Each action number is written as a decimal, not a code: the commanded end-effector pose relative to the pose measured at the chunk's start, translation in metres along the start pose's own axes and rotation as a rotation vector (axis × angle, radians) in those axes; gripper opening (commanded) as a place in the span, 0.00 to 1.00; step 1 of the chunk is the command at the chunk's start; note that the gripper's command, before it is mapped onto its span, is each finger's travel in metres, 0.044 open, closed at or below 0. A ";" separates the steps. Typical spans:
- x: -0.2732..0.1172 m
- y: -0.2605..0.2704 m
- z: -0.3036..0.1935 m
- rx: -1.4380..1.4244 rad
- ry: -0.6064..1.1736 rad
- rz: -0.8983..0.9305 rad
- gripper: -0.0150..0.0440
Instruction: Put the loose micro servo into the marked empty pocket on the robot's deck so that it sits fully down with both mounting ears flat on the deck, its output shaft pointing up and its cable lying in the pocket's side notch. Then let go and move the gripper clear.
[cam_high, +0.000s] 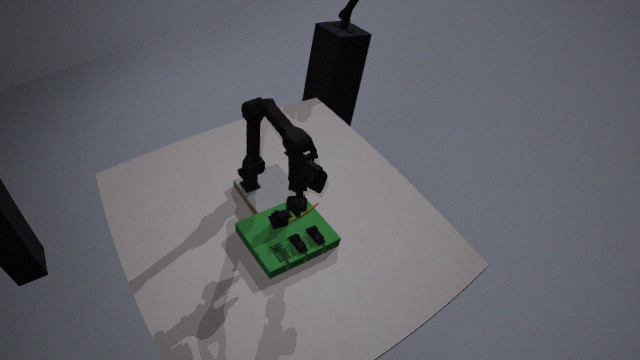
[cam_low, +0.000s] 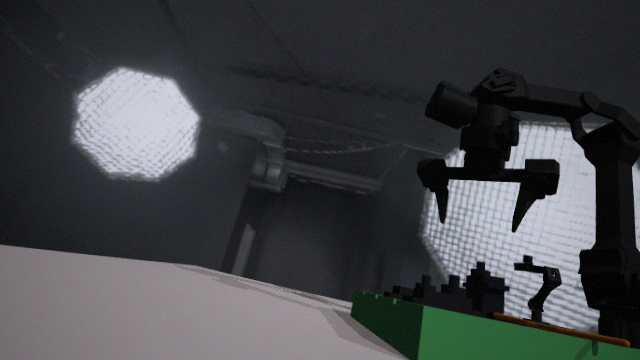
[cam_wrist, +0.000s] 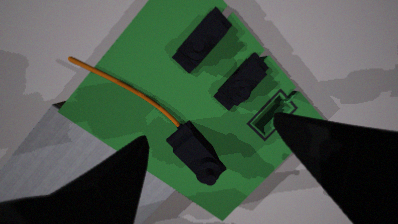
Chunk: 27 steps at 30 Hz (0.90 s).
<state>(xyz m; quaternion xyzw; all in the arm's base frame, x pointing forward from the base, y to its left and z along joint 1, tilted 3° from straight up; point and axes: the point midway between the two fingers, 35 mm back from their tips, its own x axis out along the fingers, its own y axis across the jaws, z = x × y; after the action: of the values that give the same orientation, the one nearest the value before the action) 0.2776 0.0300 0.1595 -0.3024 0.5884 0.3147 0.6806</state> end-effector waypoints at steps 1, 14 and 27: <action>0.004 0.004 -0.014 -0.151 0.037 0.013 1.00; 0.018 0.017 -0.044 -0.530 0.112 0.096 1.00; 0.043 0.018 -0.047 -0.534 0.112 0.096 1.00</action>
<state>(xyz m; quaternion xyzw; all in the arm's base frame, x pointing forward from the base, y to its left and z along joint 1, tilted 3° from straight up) 0.2411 0.0082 0.1230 -0.4576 0.5339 0.4718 0.5319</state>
